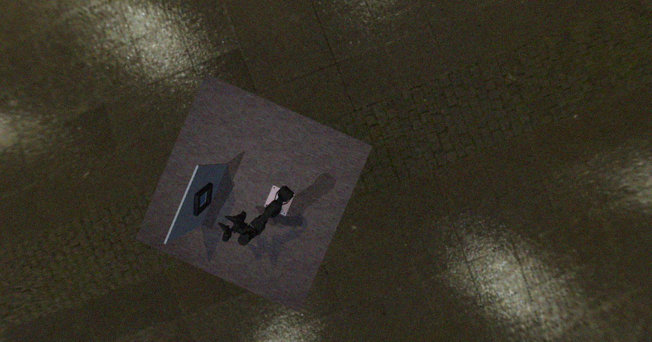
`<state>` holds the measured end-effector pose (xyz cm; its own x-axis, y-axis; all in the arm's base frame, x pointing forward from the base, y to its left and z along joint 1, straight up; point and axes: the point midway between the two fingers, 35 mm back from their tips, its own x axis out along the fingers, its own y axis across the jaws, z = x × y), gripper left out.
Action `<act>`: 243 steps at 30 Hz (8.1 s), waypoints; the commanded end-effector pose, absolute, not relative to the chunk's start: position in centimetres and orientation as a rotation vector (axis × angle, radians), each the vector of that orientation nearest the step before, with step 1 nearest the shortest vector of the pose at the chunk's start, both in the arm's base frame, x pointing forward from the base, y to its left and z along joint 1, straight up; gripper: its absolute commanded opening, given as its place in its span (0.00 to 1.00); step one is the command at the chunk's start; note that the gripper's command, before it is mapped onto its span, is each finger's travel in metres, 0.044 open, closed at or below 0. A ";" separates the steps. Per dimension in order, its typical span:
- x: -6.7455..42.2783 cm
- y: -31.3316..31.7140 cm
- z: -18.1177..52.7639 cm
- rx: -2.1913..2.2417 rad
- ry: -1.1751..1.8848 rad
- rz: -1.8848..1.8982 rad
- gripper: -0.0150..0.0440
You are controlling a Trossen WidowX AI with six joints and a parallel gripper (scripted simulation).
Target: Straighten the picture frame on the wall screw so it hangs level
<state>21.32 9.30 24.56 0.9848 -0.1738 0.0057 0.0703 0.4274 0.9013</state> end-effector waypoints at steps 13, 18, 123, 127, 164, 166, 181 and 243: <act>29.2 8.4 20.7 1.120 -0.110 -0.149 0.69; 29.2 8.4 20.7 1.120 -0.110 -0.149 0.69; 40.6 5.8 21.2 1.117 -0.120 -0.143 0.69; 40.6 5.8 21.2 1.117 -0.120 -0.143 0.65; 40.6 5.8 21.2 1.118 -0.120 -0.143 0.25; 40.6 5.9 21.3 1.118 -0.120 -0.143 0.25; 40.6 6.0 21.5 1.118 -0.120 -0.143 0.25; 40.6 6.3 22.2 1.118 -0.121 -0.143 0.25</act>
<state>40.58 6.28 21.69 0.9852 -0.1711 0.0112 0.0657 0.4366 0.8973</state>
